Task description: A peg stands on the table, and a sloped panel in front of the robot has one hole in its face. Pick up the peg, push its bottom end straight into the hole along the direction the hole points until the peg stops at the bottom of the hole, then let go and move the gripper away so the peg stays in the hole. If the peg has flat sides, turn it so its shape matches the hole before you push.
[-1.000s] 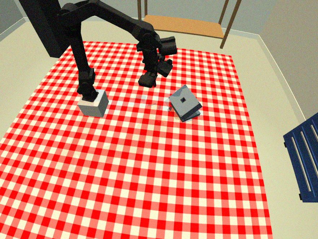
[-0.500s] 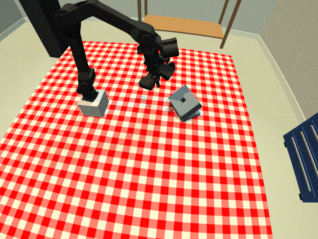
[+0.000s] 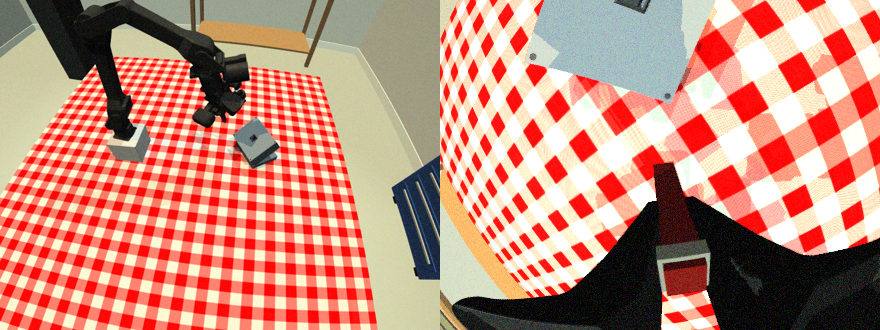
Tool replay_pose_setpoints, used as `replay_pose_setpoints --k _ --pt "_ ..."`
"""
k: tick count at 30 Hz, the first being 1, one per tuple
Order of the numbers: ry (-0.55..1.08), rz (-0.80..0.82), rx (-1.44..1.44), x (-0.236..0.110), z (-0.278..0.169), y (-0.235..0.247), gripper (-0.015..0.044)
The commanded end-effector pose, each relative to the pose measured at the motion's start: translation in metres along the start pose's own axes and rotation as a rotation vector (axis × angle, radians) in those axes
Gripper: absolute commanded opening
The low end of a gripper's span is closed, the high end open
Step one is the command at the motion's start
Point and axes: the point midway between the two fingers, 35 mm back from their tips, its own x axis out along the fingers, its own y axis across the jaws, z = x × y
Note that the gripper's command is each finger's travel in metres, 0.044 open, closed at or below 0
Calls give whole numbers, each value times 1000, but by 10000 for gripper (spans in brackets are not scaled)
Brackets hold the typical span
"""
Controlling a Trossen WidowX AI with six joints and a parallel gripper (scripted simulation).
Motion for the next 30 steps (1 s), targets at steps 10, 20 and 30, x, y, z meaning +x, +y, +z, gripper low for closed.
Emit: replay_pose_setpoints --k 10,20,30 --pt "-44 69 123 -12 21 -3 0" --pt "-71 111 209 -20 36 -9 0" --pt "-98 154 293 -28 50 -14 0"
